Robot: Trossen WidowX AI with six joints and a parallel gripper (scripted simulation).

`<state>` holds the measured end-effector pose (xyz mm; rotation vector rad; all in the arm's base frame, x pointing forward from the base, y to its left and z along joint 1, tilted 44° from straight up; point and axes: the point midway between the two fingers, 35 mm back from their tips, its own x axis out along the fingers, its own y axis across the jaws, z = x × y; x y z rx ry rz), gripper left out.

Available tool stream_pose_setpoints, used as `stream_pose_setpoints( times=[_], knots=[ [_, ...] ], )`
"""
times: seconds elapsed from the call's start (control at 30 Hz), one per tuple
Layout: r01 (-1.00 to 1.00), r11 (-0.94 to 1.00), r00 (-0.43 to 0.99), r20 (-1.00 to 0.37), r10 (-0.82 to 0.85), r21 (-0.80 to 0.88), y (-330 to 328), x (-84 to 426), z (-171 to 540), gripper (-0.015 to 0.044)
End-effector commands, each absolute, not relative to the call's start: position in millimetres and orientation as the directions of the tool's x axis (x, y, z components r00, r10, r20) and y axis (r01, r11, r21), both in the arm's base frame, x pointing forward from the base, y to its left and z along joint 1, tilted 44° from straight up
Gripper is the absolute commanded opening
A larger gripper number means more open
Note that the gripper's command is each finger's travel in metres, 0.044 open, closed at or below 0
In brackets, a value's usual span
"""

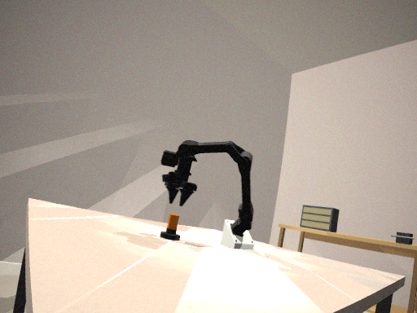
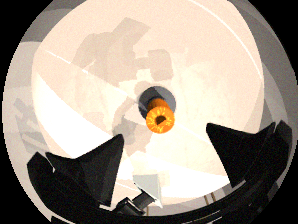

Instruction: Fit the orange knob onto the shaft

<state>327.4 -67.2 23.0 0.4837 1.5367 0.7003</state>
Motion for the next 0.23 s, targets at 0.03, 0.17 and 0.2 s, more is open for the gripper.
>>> stream_pose_setpoints(
  times=[0.03, 0.17, 0.2],
  knots=[
    [-0.112, 0.718, -0.115, -0.727, 0.677, 0.687, -71.0, 328.7, 27.4, 0.0440],
    [-0.112, 0.718, -0.115, -0.727, 0.677, 0.687, -71.0, 328.7, 27.4, 0.0440],
    [-0.112, 0.718, -0.115, -0.727, 0.677, 0.687, -71.0, 328.7, 27.4, 0.0440]
  ],
)
